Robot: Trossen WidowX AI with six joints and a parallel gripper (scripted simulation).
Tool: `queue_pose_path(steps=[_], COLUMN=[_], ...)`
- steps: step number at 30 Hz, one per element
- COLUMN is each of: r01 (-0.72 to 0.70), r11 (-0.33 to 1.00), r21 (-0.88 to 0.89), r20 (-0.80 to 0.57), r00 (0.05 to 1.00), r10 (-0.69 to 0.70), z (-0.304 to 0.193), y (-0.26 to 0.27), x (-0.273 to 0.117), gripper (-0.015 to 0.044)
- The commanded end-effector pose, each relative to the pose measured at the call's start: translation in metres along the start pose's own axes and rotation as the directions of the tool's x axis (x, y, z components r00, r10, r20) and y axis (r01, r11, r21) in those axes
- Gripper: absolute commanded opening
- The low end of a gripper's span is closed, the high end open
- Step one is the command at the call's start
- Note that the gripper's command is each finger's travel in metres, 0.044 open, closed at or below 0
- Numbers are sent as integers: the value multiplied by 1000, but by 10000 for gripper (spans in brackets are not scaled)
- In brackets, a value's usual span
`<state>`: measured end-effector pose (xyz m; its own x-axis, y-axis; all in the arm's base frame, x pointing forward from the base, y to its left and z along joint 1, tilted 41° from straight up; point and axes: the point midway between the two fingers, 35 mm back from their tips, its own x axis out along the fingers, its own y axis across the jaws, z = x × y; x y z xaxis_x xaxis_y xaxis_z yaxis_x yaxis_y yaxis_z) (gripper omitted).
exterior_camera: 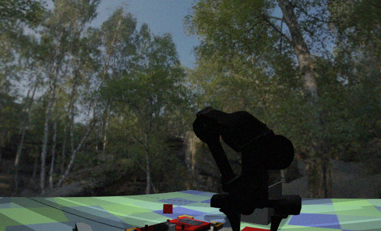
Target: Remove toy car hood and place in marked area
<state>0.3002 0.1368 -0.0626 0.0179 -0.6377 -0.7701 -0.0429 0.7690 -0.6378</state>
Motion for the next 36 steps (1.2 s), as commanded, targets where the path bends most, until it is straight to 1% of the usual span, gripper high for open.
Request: queue_pose_path(steps=[1, 36], r01=[6, 7], r11=[1000, 1000], r21=[-6, -6], r20=[2, 2], r00=[1000, 1000], r10=[-6, -7], z=[-1, -1], y=[-1, -2], x=[5, 22], gripper=[0, 0])
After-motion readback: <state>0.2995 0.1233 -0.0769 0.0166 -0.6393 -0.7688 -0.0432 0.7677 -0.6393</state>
